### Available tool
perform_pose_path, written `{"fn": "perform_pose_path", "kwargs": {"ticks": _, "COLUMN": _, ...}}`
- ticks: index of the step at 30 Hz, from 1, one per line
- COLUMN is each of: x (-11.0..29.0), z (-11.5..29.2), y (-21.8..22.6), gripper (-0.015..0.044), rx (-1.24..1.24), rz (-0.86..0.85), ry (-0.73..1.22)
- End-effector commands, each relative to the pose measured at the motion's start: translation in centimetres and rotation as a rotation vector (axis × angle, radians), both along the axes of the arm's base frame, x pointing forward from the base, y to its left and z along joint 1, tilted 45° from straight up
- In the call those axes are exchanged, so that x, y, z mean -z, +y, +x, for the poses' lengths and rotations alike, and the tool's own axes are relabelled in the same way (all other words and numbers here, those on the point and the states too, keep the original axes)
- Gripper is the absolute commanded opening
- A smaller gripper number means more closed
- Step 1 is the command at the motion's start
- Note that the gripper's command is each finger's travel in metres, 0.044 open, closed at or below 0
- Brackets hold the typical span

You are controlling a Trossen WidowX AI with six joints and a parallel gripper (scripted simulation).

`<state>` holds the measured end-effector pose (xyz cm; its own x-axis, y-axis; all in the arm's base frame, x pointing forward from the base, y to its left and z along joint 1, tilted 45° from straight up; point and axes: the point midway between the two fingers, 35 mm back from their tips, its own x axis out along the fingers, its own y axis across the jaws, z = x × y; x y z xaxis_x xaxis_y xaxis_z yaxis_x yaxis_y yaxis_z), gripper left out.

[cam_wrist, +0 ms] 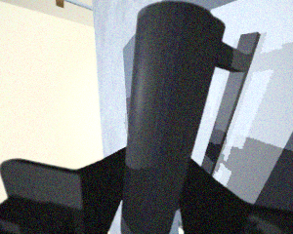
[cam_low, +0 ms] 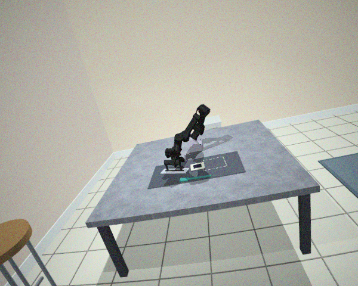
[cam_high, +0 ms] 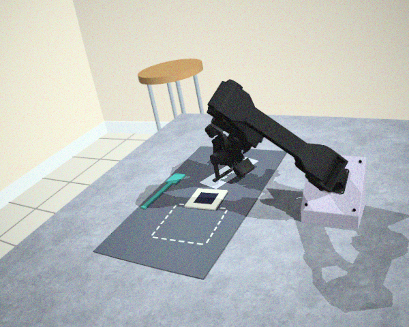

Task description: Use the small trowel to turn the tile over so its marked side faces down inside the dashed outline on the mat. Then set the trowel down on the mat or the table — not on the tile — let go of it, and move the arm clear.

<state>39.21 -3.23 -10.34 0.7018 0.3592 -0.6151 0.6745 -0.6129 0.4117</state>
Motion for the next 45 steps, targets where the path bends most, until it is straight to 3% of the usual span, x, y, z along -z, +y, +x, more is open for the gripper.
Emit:
{"fn": "perform_pose_path", "kwargs": {"ticks": 1, "x": 0.1, "z": 0.1, "y": 0.0, "gripper": 0.0076, "rx": 0.004, "rz": -0.001, "ry": 0.001}}
{"fn": "perform_pose_path", "kwargs": {"ticks": 13, "x": 0.0, "z": 0.1, "y": -0.1, "gripper": 0.0, "rx": 0.004, "rz": -0.002, "ry": 0.001}}
{"fn": "perform_pose_path", "kwargs": {"ticks": 27, "x": -4.1, "z": 0.4, "y": -4.1, "gripper": 0.0, "rx": 0.001, "rz": -0.002, "ry": 0.0}}
{"fn": "perform_pose_path", "kwargs": {"ticks": 34, "x": -4.3, "z": 0.4, "y": -4.2, "gripper": 0.0, "rx": -0.003, "rz": -0.003, "ry": -0.003}}
{"fn": "perform_pose_path", "kwargs": {"ticks": 45, "x": -4.4, "z": 0.7, "y": -2.7, "gripper": 0.0, "rx": -0.241, "rz": -0.065, "ry": -0.226}}
